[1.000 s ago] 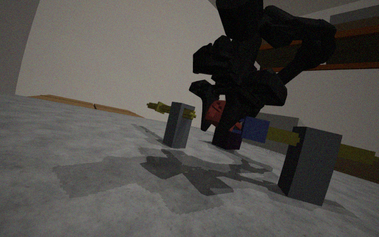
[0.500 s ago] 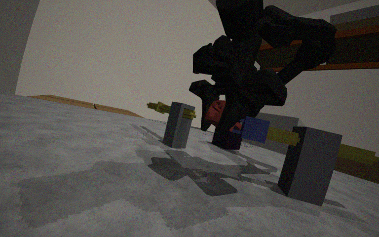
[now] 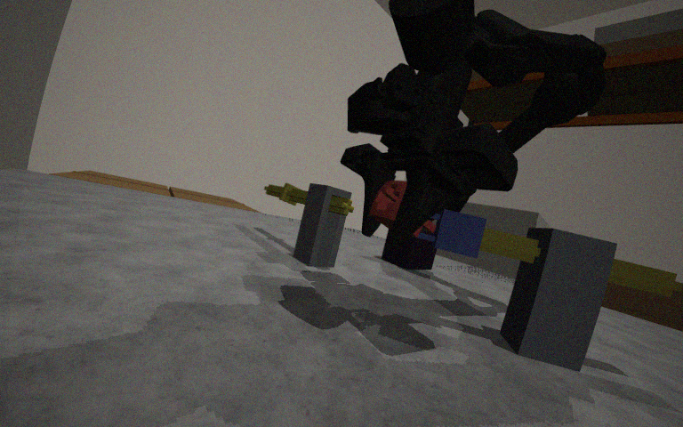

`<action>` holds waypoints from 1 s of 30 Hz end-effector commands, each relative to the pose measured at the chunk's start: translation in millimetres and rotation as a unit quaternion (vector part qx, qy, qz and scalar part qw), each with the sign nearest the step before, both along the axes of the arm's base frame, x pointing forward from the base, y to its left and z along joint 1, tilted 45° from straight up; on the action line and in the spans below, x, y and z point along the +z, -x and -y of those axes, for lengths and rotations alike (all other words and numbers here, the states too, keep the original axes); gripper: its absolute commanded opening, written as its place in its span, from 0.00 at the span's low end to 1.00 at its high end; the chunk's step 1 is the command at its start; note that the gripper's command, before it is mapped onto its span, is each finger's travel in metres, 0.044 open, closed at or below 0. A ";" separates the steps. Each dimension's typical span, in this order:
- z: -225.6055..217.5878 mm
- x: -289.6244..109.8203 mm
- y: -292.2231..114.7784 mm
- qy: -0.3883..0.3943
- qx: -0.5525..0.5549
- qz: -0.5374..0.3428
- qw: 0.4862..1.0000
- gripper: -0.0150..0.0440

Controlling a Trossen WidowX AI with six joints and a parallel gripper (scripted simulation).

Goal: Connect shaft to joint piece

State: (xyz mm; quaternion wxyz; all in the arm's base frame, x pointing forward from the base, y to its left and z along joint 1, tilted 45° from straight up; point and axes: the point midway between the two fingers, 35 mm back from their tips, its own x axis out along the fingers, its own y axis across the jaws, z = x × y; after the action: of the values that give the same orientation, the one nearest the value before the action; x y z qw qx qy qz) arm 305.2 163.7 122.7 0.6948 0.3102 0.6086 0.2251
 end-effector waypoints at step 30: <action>0.1 -0.2 0.0 0.000 -0.001 -0.002 1.000 0.25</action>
State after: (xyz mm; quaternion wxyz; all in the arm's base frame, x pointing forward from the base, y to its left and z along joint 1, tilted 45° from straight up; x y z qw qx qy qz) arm 305.1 163.7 122.7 0.6947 0.3102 0.6087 0.2251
